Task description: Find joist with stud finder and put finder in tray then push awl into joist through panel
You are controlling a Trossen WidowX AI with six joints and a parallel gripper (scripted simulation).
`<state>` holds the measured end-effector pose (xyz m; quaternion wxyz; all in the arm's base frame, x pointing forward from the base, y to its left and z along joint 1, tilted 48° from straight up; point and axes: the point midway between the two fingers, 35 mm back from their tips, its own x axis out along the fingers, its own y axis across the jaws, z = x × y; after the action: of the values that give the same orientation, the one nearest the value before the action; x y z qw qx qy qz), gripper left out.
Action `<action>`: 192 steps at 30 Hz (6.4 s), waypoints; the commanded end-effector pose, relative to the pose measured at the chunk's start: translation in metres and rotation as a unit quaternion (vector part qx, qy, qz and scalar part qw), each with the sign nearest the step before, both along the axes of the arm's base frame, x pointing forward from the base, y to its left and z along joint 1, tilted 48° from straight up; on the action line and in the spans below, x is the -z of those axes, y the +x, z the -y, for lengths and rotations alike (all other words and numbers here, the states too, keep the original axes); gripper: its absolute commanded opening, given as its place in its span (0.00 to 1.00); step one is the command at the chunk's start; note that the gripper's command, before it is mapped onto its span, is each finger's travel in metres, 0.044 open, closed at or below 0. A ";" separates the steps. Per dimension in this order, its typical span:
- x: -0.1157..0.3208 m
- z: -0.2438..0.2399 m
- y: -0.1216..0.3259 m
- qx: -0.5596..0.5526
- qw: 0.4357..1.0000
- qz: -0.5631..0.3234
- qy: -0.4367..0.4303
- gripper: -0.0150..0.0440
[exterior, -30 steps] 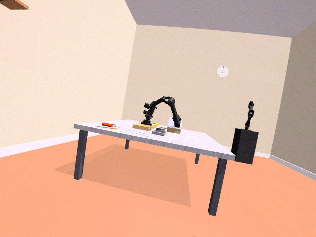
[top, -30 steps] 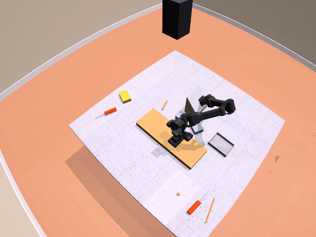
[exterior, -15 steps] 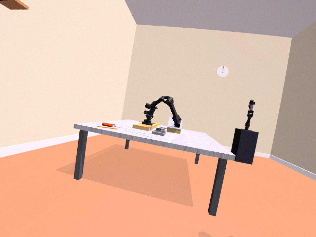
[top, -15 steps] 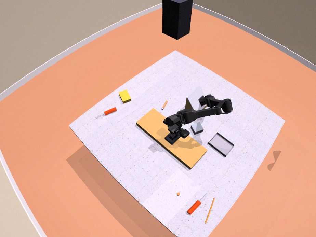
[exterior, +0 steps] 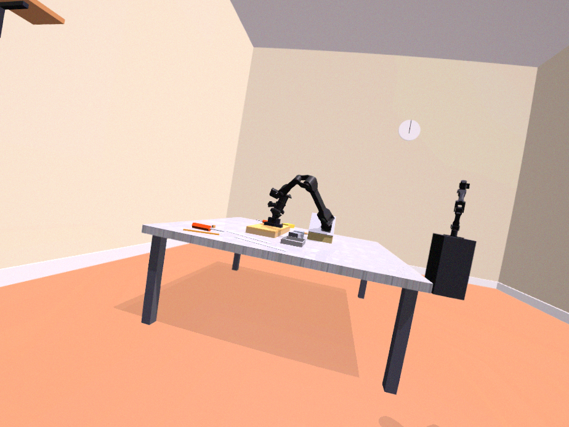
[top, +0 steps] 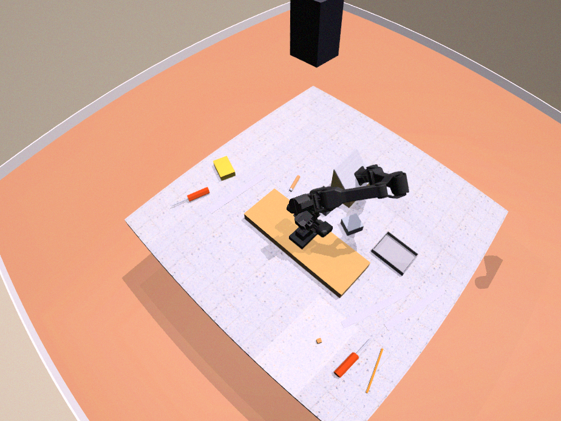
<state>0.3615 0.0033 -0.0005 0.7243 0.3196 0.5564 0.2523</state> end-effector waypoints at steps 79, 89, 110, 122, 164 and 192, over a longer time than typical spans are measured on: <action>0.122 0.113 0.003 -0.001 1.000 0.002 -0.005 0.25; 0.136 0.126 0.003 -0.001 1.000 0.003 -0.006 0.25; 0.123 0.147 0.006 0.001 1.000 0.002 -0.005 0.25; 0.087 0.189 0.007 -0.001 1.000 0.002 -0.008 0.25; -0.099 0.062 0.034 -0.182 0.965 0.184 -0.045 0.25; -0.214 -0.071 -0.038 -0.333 0.875 0.349 -0.038 0.25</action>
<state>0.3372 0.0612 0.2028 0.7599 -0.0074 0.3675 0.5362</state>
